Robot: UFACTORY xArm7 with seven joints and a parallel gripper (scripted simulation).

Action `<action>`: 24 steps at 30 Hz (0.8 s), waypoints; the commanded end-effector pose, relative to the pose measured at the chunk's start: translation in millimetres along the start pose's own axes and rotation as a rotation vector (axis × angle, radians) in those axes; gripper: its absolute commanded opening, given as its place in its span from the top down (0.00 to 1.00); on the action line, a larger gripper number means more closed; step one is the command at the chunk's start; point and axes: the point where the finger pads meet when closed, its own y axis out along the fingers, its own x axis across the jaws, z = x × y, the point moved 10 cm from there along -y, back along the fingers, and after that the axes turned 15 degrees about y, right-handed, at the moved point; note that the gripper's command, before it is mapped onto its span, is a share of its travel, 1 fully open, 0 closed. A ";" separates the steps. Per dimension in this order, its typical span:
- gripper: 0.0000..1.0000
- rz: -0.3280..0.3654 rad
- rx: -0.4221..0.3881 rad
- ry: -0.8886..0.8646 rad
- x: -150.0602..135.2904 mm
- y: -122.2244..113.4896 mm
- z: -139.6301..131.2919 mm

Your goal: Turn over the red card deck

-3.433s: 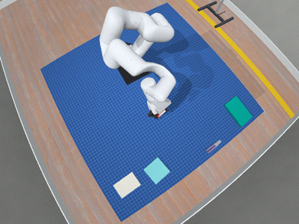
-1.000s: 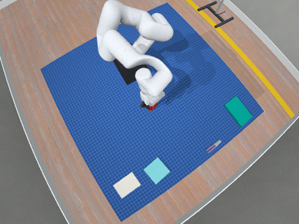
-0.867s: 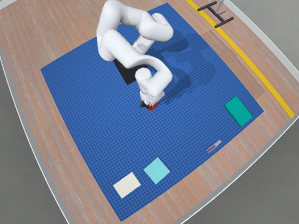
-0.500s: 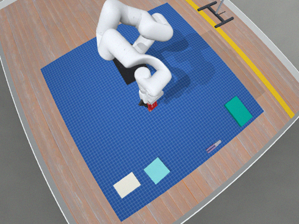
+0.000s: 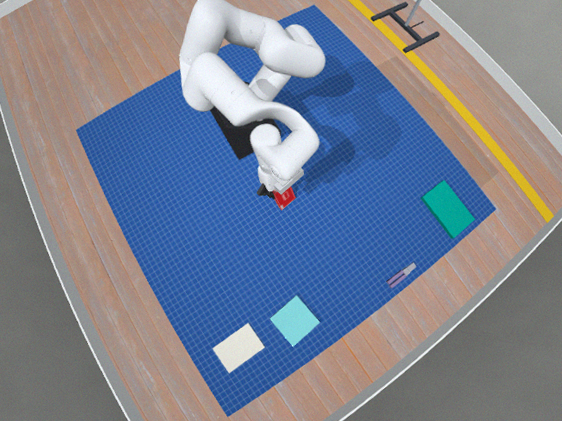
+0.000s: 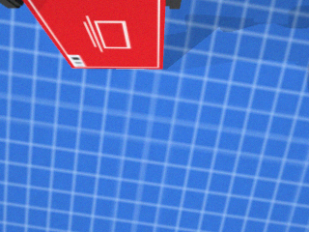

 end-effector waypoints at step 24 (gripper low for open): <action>0.16 -0.022 -0.074 -0.001 5.6 11.2 -19.0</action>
